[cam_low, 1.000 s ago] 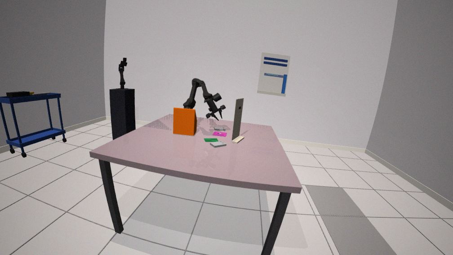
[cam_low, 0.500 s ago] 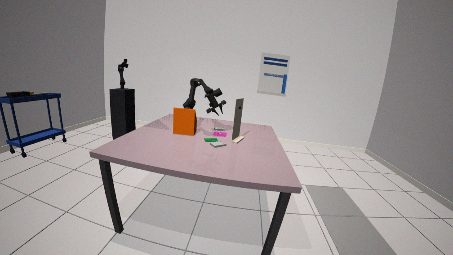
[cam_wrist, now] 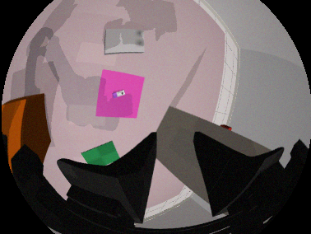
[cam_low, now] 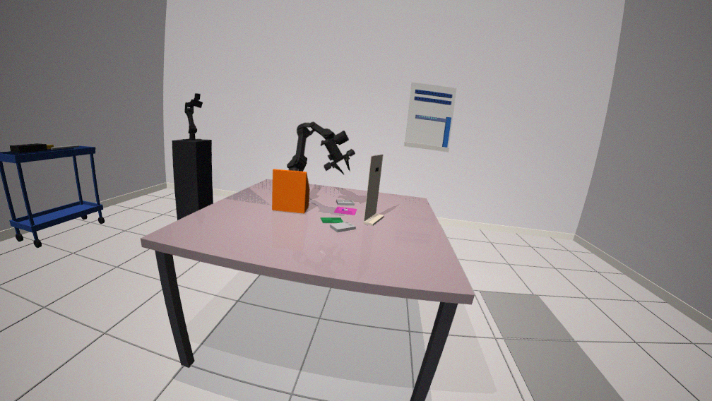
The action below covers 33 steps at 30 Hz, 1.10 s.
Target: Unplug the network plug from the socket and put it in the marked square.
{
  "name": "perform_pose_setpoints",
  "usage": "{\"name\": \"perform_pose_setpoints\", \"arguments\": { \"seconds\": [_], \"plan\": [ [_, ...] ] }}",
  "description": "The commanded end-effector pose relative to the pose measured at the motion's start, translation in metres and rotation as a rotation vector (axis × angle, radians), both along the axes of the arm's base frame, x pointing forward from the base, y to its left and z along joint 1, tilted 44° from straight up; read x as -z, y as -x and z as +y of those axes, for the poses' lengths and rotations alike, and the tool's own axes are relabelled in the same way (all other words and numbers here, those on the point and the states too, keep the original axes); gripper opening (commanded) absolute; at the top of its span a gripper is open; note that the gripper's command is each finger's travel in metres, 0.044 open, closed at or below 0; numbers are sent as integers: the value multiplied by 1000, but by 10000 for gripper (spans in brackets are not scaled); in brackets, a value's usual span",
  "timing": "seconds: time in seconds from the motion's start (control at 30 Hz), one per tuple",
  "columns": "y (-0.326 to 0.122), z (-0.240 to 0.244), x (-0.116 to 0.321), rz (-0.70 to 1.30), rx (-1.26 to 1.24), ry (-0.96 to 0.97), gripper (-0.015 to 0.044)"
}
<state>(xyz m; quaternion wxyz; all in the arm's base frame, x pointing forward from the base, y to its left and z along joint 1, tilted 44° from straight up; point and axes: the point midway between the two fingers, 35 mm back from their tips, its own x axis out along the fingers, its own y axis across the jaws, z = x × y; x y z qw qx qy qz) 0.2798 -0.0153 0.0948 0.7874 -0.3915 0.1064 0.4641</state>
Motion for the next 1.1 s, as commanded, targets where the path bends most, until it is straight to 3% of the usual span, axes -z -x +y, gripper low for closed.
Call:
{"name": "perform_pose_setpoints", "arguments": {
  "seconds": [0.0,0.27,1.07],
  "plan": [
    [1,-1,-3,-5,-4,-3,235],
    [1,-1,-3,-5,-4,-3,440],
    [1,-1,-3,-5,-4,-3,440]
  ]
}}
